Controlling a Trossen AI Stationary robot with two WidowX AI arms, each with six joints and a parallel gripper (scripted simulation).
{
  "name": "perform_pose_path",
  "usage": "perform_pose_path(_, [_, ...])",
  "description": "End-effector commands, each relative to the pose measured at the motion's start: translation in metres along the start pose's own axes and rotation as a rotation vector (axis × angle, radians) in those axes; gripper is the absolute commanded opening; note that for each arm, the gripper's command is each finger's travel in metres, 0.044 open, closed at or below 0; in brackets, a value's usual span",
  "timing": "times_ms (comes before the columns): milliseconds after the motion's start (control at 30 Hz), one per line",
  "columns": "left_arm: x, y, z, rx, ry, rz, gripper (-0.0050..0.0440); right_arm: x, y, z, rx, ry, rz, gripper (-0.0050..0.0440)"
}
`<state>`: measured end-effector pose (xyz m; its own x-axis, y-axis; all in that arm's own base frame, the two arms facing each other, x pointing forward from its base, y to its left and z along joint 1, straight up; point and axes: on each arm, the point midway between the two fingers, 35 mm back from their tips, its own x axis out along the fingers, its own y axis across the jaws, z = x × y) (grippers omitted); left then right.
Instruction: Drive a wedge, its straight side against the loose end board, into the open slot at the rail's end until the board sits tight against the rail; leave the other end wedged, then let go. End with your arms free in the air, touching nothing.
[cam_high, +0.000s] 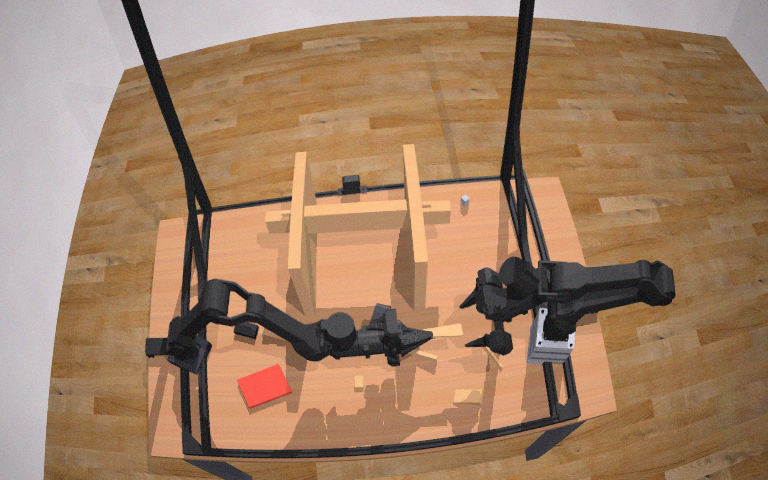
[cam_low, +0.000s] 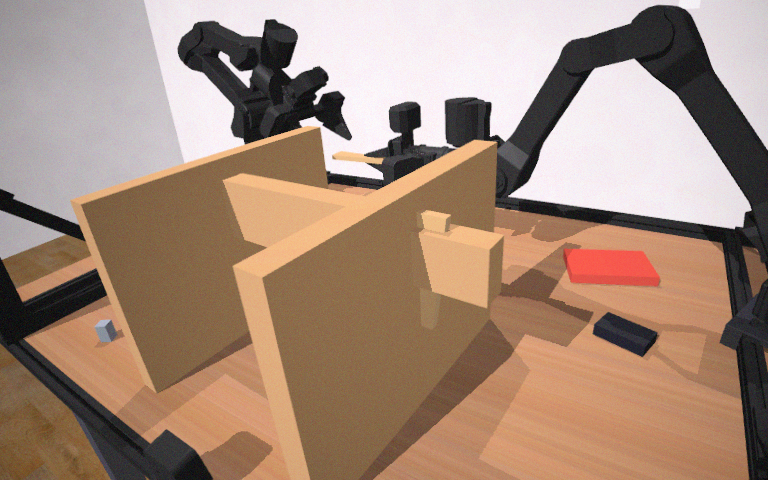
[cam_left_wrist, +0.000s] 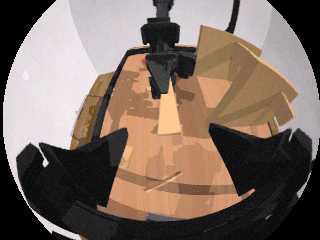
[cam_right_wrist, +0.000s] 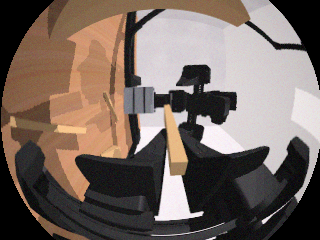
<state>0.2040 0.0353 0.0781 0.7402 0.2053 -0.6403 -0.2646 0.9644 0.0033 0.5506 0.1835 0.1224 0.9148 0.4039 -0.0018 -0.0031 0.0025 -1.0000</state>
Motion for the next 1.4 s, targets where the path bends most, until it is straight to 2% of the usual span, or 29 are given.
perform_pose_path(0, [0.005,0.0,-0.001,-0.007,0.003,0.004,0.044,0.0,0.0,0.0,-0.004,0.002,-0.002,0.0])
perform_pose_path(1367, [0.054,0.0,-0.001,-0.007,0.003,0.004,0.044,0.0,0.0,0.0,-0.004,0.002,-0.002,0.0])
